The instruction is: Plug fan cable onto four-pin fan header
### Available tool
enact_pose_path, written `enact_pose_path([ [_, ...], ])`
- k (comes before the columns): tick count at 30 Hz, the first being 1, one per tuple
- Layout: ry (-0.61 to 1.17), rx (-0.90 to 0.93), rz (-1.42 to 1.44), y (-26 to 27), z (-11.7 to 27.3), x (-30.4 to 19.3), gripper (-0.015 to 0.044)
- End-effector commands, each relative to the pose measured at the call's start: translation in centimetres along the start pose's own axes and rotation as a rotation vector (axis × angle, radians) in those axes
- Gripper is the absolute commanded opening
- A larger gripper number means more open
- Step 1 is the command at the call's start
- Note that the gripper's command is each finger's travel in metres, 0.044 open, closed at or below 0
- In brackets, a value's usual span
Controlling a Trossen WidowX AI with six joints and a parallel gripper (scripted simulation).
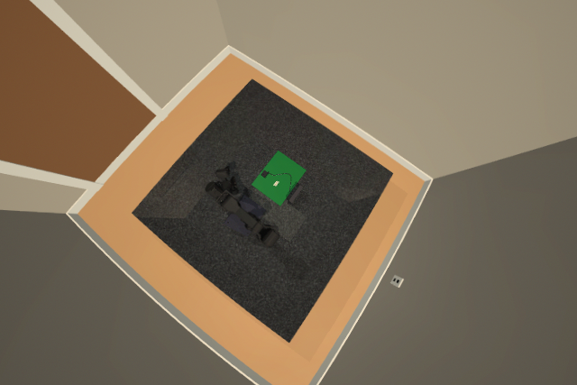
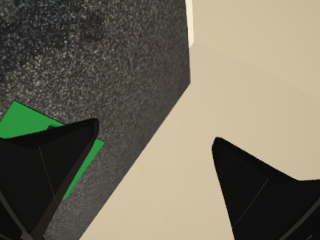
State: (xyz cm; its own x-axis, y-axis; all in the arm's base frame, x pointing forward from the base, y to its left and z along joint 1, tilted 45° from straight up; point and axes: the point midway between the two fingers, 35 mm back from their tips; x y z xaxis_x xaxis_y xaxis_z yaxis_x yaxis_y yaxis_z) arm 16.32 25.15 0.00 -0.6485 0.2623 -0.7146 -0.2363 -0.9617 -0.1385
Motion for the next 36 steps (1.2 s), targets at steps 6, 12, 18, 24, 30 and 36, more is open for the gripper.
enact_pose_path([
  [6, -0.003, 0.038, -0.07, 0.1, -0.7, -0.4, 0.0387],
  [12, 0.049, 0.385, -0.698, 2.2, -6.3, -4.6, 0.023],
  [18, 0.179, 0.635, -1.136, 5.0, -9.8, -7.5, 0.021],
  [24, 0.327, 0.814, -1.435, 7.7, -11.9, -9.4, 0.021],
  [30, 0.529, 0.993, -1.716, 10.8, -13.6, -11.1, 0.021],
  [36, 0.793, 1.165, -1.964, 14.3, -14.9, -12.6, 0.021],
])
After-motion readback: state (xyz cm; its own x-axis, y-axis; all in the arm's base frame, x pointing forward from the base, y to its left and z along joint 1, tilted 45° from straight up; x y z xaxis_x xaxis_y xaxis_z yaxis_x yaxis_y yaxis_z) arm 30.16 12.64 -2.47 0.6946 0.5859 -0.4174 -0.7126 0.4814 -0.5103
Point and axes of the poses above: the point midway between the two fingers, 35 mm back from their tips, its own z axis back along the fingers, its own y axis across the jaws, x = y × z, and after that the axes turned 14 degrees about z, right-handed
